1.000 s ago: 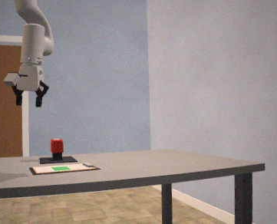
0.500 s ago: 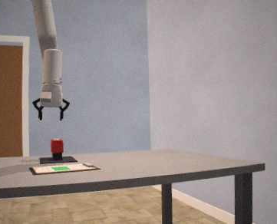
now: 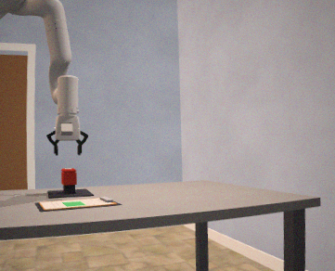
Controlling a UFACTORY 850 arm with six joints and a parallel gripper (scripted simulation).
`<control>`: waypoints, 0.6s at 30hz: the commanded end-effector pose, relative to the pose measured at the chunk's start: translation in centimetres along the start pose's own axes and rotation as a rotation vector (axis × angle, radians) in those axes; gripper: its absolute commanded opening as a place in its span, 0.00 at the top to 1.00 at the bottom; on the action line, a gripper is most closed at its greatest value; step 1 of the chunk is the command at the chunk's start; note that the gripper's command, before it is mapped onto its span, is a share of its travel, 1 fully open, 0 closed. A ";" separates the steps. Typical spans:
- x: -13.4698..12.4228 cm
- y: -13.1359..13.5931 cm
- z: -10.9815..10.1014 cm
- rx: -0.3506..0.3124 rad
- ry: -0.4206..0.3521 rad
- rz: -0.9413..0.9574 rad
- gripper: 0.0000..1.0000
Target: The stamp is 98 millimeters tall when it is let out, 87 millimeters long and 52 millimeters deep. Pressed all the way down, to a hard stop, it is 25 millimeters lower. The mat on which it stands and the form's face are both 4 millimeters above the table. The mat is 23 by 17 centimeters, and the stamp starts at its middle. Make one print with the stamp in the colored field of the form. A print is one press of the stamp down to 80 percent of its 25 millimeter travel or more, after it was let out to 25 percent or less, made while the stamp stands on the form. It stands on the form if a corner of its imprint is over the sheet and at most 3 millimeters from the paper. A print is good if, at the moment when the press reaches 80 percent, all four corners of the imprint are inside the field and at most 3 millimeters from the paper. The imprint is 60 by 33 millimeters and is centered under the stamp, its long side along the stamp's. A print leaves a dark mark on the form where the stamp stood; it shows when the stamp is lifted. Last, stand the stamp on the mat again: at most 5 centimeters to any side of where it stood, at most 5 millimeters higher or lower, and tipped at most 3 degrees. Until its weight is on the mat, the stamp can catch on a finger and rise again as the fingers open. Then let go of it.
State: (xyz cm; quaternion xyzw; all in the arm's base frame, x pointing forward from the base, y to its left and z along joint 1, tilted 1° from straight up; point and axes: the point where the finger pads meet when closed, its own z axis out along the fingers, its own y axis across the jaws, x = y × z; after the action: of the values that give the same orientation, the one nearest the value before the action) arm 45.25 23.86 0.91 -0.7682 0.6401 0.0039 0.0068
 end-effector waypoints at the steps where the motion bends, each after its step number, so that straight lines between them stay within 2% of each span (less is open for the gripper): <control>1: -0.1 -0.1 0.0 0.002 0.002 -0.001 0.00; 12: -0.1 -0.1 -0.1 0.002 0.002 -0.001 0.00; 14: -0.1 -0.1 -1.0 0.002 0.001 -0.001 0.00; 16: -0.1 -0.1 -2.9 0.002 0.002 -0.001 0.00; 18: -0.1 -0.1 -2.9 0.002 0.002 -0.001 0.00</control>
State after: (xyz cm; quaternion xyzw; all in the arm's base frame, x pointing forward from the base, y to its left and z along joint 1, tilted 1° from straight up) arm 45.24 23.92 2.54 -0.7686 0.6397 0.0031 0.0062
